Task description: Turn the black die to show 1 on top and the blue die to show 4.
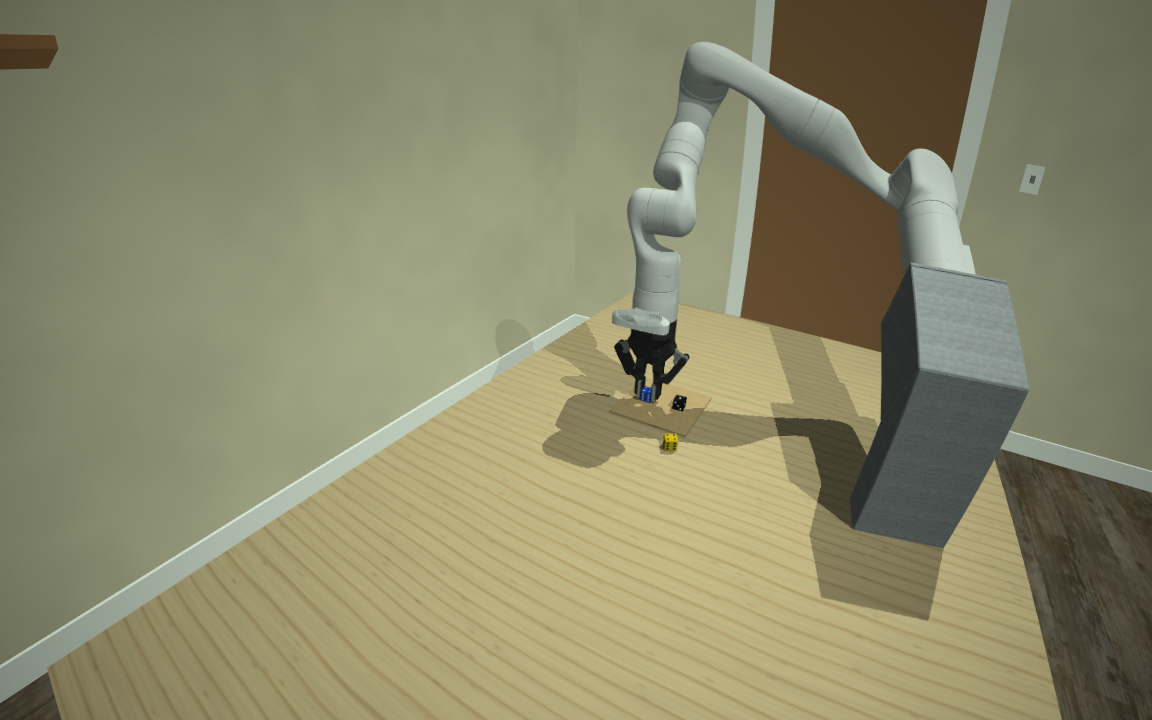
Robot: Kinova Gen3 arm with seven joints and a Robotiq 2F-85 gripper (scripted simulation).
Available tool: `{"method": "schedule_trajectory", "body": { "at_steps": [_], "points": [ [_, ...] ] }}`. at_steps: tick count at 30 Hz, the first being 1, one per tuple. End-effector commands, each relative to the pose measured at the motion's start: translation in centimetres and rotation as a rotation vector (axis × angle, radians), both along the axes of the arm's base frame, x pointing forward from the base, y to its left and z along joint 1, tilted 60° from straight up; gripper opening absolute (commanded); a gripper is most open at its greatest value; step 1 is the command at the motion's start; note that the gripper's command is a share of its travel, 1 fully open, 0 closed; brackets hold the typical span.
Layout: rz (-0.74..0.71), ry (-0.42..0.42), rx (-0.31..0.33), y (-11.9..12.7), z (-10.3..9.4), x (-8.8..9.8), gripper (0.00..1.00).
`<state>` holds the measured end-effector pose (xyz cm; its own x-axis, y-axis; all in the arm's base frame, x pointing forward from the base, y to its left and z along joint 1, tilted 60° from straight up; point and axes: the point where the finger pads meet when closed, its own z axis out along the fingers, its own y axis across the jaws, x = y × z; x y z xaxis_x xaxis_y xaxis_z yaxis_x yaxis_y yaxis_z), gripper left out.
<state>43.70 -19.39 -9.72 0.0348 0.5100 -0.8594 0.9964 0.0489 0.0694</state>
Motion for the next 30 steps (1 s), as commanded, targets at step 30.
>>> {"method": "schedule_trajectory", "body": {
  "at_steps": [30],
  "points": [
    [0.001, -0.001, 0.001, 0.1, 0.01, 0.06, 0.31]
  ]
}}
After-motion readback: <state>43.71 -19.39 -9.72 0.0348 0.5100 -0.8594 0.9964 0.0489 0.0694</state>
